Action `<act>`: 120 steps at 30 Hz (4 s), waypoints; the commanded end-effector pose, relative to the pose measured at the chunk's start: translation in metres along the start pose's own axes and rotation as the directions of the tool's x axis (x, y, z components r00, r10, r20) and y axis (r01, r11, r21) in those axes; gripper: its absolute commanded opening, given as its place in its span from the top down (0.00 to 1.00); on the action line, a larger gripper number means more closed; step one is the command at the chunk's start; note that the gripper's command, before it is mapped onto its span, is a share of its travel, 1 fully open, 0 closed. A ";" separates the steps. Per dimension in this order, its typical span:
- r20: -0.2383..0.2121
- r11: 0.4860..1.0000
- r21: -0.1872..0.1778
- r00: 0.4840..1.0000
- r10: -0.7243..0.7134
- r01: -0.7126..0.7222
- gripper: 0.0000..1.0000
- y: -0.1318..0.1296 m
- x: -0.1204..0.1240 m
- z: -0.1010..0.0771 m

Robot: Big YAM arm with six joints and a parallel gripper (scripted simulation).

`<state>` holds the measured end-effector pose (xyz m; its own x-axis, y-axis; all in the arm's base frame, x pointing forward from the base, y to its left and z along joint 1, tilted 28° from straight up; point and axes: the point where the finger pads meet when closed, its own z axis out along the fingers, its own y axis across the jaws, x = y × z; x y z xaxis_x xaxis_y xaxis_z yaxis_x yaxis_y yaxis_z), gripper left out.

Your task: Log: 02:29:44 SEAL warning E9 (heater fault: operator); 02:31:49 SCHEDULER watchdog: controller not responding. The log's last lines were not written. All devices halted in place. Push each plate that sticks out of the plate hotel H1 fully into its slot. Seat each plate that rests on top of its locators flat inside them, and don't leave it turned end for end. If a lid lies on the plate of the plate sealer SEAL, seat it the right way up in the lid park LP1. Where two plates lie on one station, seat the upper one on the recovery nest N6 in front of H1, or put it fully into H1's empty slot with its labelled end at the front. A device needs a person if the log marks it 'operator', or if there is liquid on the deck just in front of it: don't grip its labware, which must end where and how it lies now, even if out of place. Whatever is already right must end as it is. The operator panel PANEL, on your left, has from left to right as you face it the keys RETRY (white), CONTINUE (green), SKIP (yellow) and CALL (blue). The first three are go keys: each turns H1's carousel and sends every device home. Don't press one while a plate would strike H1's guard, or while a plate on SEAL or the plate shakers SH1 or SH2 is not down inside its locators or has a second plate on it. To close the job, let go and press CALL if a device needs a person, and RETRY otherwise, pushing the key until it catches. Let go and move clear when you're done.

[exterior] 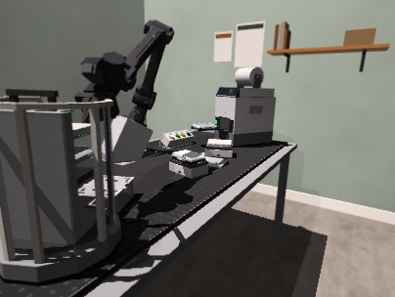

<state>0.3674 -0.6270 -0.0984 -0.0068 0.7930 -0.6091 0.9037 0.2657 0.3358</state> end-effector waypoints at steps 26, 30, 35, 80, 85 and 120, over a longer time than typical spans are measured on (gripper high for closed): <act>0.030 1.000 0.007 1.000 0.005 -0.005 1.00 -0.013 -0.031 0.019; 0.030 1.000 0.007 1.000 0.005 -0.005 1.00 -0.013 -0.032 0.021; 0.031 1.000 0.006 1.000 0.005 -0.005 1.00 -0.013 -0.033 0.023; 0.041 1.000 0.004 0.999 0.004 -0.004 1.00 -0.013 -0.039 0.027; 0.041 1.000 0.004 0.999 0.004 -0.004 1.00 -0.013 -0.039 0.027; 0.048 1.000 -0.002 0.999 0.009 -0.009 1.00 -0.007 -0.023 -0.011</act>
<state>0.3601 -0.6199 -0.1249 -0.0168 0.8134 -0.5815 0.9104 0.2529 0.3274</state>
